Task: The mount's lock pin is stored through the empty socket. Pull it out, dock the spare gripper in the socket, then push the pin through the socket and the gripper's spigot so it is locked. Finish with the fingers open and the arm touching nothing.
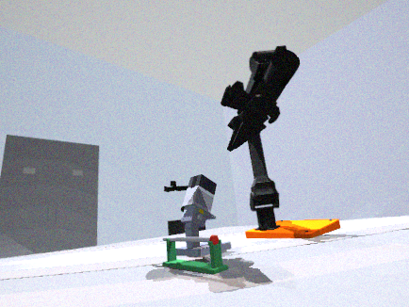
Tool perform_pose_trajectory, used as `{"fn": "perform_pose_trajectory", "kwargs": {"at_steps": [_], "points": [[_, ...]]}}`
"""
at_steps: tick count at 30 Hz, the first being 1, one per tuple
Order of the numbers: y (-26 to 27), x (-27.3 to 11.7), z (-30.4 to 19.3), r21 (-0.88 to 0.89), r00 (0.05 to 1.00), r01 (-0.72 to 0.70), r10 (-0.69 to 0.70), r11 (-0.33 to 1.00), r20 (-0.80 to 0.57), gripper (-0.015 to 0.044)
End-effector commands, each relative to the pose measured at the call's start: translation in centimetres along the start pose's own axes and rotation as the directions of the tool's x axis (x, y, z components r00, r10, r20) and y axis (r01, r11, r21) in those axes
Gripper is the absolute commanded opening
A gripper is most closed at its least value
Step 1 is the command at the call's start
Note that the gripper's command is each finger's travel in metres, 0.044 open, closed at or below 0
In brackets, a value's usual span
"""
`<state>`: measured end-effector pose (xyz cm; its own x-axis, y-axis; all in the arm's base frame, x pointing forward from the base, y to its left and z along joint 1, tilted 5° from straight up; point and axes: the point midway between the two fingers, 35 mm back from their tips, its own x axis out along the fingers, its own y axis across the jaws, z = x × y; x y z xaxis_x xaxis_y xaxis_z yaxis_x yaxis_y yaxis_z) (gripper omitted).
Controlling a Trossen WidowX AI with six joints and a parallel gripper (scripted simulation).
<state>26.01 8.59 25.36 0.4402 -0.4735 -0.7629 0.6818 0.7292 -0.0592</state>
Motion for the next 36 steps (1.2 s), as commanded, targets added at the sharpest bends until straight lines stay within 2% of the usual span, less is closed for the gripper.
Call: {"fn": "perform_pose_trajectory", "kwargs": {"at_steps": [1, 6, 13, 20, 27, 36], "points": [[2.5, 2.8, 1.7, -0.593, 0.986, -0.054, -0.049, 0.803, -0.156, 0.0180], [3.8, 4.7, 2.8, -0.808, 0.969, -0.162, -0.063, 0.566, -0.238, 0.0180], [4.9, 7.3, 4.1, -0.926, 0.943, -0.303, -0.065, 0.226, -0.325, 0.0180], [5.6, 10.0, 5.4, -0.903, 0.915, -0.404, -0.052, -0.148, -0.401, 0.0180], [6.1, 12.5, 6.6, -0.755, 0.885, -0.415, -0.032, -0.508, -0.464, 0.0180], [6.1, 12.7, 6.7, -0.736, 0.882, -0.410, -0.030, -0.538, -0.470, 0.0180]]}}
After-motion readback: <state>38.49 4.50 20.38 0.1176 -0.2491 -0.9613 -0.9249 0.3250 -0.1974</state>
